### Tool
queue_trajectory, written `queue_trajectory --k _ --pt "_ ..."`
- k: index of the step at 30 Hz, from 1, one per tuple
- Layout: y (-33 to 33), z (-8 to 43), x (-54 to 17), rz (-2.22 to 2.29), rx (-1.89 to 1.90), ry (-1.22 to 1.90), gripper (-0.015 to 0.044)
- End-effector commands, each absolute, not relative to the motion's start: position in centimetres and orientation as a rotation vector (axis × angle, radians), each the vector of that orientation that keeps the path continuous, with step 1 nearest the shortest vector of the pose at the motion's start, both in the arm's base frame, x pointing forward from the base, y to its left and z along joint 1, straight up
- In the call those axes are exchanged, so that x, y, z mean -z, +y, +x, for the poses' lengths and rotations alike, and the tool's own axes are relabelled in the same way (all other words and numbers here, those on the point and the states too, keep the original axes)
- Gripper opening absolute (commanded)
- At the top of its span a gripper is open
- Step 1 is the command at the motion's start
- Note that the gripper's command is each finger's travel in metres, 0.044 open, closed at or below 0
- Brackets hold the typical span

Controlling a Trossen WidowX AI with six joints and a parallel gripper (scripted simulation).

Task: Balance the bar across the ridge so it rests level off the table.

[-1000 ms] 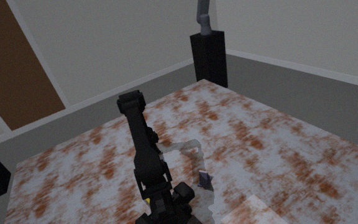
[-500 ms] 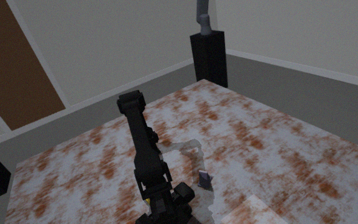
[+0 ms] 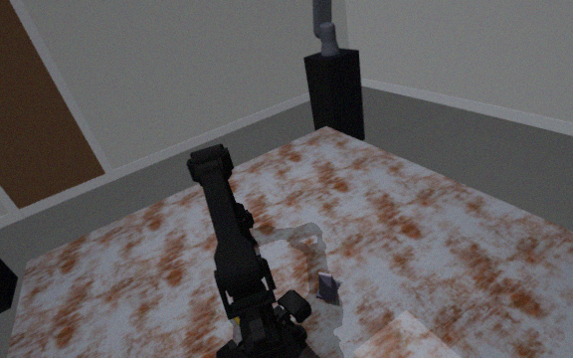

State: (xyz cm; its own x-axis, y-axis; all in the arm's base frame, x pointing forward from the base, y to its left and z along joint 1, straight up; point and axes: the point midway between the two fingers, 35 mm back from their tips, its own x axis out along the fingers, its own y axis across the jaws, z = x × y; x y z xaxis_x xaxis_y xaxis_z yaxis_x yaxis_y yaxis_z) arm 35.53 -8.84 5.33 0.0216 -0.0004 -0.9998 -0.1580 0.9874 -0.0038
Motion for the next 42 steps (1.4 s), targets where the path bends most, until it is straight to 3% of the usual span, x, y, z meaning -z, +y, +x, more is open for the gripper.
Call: queue_trajectory --k 1,42 --pt "-8.9 35.8 -6.4 -0.129 -0.121 1.537 0.0" --pt "-8.3 35.4 -15.8 -0.109 -0.095 1.539 0.0"
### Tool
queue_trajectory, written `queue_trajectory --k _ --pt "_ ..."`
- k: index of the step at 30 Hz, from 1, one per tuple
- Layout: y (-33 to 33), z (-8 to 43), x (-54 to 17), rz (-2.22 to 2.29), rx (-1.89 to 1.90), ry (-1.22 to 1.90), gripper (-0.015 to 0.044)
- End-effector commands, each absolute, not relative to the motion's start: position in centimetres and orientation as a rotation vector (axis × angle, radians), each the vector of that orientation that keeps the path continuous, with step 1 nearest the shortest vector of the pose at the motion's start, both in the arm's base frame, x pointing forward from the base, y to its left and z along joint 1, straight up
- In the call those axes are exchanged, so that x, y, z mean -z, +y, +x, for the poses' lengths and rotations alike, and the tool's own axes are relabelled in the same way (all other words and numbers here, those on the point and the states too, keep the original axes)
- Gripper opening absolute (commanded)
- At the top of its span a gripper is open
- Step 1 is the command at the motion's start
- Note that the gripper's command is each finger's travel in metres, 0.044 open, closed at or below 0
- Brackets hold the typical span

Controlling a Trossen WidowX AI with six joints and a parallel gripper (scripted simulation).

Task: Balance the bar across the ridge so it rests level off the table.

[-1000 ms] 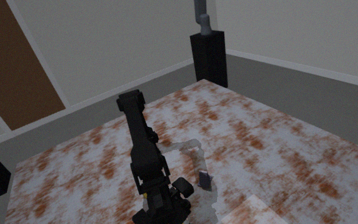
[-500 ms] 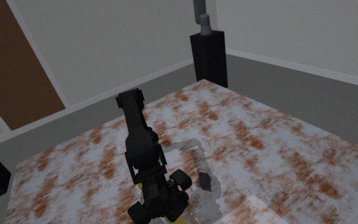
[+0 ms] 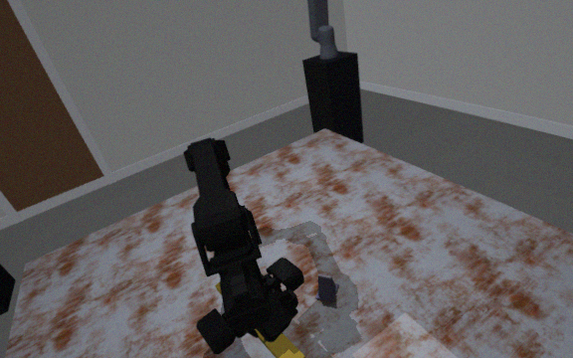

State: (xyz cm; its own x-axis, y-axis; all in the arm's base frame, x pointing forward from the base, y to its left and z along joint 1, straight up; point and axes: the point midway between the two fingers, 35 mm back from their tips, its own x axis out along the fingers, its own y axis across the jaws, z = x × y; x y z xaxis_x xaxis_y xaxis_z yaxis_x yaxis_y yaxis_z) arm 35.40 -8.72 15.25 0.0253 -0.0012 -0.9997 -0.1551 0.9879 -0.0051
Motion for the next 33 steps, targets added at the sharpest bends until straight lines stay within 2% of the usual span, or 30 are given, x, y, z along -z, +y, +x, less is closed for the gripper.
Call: queue_trajectory --k 1,33 --pt "-7.9 35.4 -15.8 -0.091 -0.078 1.539 0.0" --pt "4.4 33.4 -15.8 0.54 0.519 1.479 0.0"
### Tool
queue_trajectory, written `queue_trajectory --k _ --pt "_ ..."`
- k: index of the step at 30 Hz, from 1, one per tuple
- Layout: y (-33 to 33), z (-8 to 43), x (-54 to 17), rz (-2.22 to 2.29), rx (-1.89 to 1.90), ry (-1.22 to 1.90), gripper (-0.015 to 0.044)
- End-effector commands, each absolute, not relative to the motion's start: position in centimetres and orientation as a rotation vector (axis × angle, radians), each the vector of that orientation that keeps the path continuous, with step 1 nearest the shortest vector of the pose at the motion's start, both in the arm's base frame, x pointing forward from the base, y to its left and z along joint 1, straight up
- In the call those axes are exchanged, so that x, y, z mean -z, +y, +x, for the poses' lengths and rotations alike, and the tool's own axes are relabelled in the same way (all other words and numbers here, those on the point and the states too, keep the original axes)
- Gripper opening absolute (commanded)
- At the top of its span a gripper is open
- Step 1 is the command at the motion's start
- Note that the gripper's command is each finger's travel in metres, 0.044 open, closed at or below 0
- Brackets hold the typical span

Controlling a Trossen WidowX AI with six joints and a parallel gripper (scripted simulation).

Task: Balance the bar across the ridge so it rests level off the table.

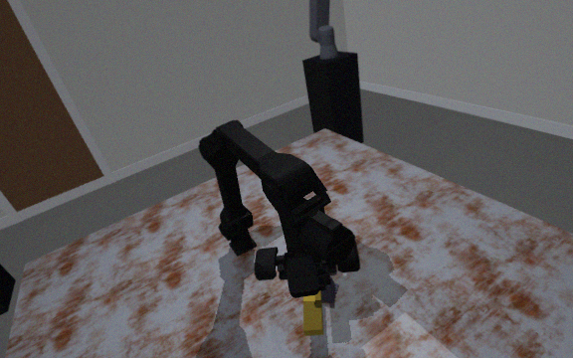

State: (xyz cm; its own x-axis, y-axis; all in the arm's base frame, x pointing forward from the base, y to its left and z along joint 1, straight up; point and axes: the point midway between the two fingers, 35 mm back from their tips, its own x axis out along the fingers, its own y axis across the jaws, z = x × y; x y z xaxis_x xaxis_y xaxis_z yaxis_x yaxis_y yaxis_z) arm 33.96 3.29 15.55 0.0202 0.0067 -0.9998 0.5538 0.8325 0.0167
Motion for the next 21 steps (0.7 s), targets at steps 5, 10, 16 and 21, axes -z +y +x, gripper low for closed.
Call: queue_trajectory --k 5,10,16,21 --pt "6.1 32.4 -15.7 0.655 0.629 1.449 0.0" --pt "7.1 31.2 -15.7 0.75 0.722 1.42 0.0" --pt "7.1 31.0 -15.3 0.755 0.727 1.419 0.0" --pt "7.1 31.0 -14.5 0.755 0.727 1.419 0.0"
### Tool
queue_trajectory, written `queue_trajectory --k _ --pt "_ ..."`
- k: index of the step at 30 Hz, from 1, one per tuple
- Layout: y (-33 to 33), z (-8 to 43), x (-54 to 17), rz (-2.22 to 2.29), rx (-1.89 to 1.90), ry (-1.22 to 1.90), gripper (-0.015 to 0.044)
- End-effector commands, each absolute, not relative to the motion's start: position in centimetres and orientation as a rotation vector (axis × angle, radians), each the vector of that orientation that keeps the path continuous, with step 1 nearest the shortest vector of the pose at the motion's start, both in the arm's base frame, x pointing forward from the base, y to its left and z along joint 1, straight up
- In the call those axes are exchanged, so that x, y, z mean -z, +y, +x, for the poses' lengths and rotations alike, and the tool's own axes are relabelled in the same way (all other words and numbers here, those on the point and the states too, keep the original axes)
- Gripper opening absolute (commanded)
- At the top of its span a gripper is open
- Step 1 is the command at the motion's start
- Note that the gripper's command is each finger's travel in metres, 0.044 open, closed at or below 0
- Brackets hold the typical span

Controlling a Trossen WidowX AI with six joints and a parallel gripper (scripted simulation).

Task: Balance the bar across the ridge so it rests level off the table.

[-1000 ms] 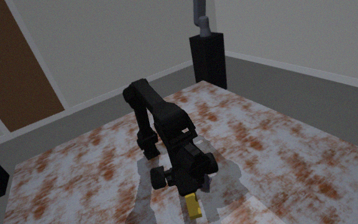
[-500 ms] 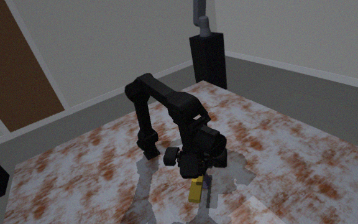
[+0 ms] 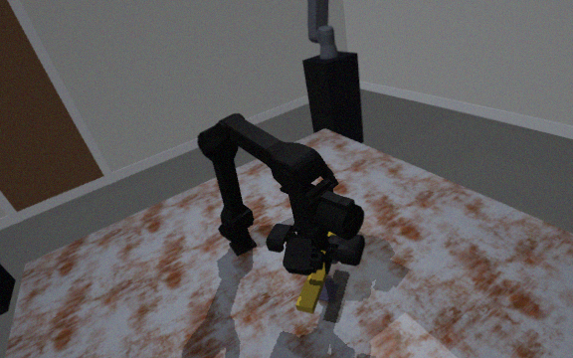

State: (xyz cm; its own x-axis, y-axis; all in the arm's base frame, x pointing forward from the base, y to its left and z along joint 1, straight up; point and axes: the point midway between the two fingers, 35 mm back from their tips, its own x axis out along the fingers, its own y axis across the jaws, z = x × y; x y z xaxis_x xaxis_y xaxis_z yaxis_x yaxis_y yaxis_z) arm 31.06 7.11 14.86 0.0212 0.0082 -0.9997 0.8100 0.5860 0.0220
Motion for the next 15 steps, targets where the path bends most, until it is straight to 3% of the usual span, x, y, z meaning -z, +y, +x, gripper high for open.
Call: queue_trajectory --k 1,15 --pt "7.1 31.0 -14.3 0.756 0.727 1.419 0.0" --pt "7.0 30.9 -12.0 0.756 0.728 1.418 0.0"
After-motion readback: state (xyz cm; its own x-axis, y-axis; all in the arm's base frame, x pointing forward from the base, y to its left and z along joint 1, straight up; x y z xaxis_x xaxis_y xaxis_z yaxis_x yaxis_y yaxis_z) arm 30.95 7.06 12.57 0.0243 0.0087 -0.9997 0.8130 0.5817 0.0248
